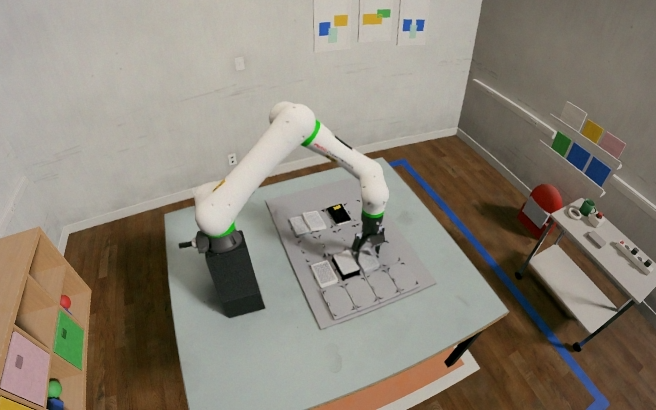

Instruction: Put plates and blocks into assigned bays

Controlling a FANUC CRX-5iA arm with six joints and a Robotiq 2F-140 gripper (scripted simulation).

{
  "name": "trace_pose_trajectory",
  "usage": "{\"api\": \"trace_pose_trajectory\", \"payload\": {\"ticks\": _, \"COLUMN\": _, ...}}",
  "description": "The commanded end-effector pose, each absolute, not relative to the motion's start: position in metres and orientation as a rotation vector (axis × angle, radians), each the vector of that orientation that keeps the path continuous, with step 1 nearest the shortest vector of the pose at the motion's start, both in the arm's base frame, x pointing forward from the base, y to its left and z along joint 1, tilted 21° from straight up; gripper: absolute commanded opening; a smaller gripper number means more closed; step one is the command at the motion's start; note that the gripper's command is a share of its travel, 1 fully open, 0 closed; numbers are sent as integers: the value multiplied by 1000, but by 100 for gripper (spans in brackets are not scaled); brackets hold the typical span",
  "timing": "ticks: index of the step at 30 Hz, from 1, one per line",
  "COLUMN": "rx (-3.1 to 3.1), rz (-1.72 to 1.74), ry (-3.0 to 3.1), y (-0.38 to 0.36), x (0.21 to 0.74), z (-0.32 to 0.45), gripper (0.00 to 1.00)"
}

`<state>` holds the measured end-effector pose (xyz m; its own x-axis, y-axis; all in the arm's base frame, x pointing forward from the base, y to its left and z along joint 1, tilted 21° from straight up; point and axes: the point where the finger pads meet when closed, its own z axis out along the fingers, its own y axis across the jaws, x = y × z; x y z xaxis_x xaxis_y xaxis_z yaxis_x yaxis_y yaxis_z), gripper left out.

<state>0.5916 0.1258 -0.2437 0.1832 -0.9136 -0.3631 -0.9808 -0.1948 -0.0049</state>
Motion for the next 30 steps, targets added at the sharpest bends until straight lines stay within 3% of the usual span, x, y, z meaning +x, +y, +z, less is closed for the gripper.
{"api": "trace_pose_trajectory", "payload": {"ticks": 1, "rx": -2221, "rz": 410, "ry": 1822, "y": 124, "x": 593, "z": -239, "gripper": 70}}
{"api": "trace_pose_trajectory", "payload": {"ticks": 30, "rx": -2221, "rz": 410, "ry": 1822, "y": 113, "x": 595, "z": -210, "gripper": 70}}
